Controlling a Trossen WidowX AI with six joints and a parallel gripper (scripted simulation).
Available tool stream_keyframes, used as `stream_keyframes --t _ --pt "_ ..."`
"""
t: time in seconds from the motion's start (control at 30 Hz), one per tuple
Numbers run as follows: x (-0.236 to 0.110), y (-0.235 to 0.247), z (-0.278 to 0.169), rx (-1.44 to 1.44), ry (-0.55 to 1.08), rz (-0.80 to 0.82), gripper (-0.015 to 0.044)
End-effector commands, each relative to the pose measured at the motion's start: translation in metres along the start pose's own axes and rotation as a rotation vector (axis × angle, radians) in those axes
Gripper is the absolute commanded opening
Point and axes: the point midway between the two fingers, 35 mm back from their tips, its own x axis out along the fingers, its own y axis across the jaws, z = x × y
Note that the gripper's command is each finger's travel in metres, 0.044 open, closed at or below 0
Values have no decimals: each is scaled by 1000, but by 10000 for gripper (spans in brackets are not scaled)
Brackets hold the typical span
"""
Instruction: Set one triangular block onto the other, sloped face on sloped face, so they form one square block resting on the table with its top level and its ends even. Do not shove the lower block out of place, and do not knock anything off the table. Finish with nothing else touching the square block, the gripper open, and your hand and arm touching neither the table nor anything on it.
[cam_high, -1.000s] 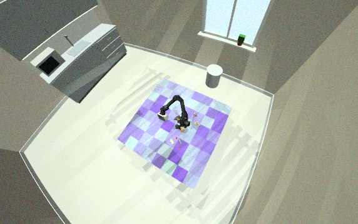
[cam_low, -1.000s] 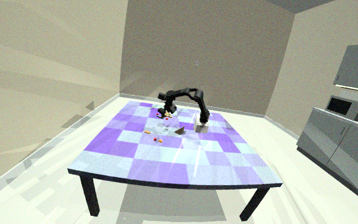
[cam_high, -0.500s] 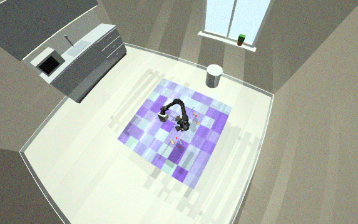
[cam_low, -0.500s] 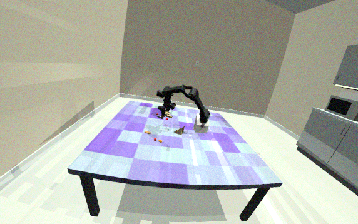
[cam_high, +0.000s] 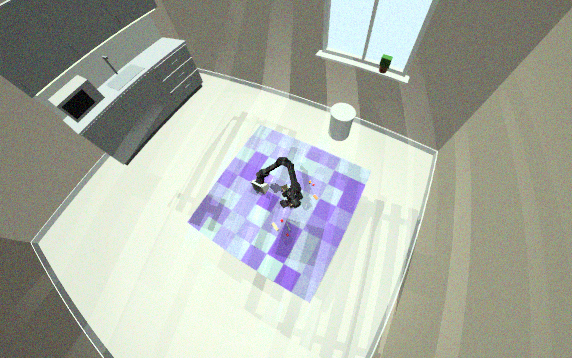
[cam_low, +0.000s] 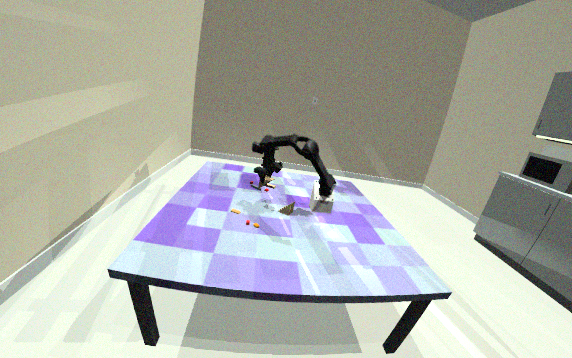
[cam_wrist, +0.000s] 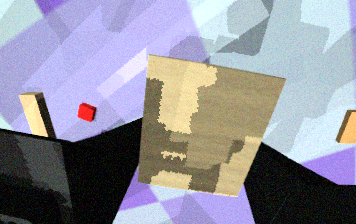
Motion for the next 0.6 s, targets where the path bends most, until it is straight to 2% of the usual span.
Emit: stream_keyframes --t 0.0,0.57 --pt "-11 -6 17 -1 2 -3 0" --pt "-43 -24 87 8 9 4 0"
